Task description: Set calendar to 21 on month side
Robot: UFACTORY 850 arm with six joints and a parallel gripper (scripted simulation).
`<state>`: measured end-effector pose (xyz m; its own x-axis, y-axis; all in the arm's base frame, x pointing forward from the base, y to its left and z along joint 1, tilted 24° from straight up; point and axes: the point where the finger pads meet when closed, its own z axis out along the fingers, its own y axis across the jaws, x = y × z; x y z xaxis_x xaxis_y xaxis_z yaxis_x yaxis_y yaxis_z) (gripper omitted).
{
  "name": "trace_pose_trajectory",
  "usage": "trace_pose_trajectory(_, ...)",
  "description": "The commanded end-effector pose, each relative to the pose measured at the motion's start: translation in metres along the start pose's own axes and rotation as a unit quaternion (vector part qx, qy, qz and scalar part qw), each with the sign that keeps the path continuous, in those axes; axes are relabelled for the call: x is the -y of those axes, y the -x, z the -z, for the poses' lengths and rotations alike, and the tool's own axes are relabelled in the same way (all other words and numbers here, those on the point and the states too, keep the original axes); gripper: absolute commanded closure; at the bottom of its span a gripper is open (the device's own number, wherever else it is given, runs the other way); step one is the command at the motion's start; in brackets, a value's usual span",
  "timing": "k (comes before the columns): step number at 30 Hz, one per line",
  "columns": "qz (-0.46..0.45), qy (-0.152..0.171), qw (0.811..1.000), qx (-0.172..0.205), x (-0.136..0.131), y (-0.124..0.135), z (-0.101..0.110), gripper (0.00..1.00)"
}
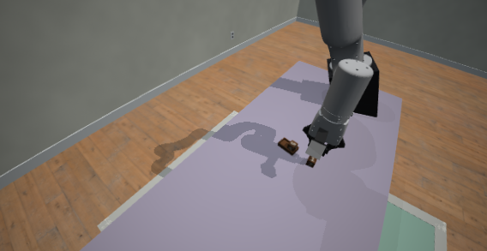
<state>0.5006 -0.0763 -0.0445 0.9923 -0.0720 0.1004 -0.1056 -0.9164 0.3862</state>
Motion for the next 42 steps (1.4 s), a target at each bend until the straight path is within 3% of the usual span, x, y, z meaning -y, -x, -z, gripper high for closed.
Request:
trace_pose_trajectory(1, 0.000, 0.000, 1.000, -0.001, 0.000, -0.001, -0.005, 0.53)
trace_pose_trajectory(28, 0.000, 0.000, 1.000, -0.001, 0.000, 0.000, -0.039, 0.53)
trace_pose_trajectory(42, 0.000, 0.000, 1.000, -0.001, 0.000, 0.000, -0.045, 0.53)
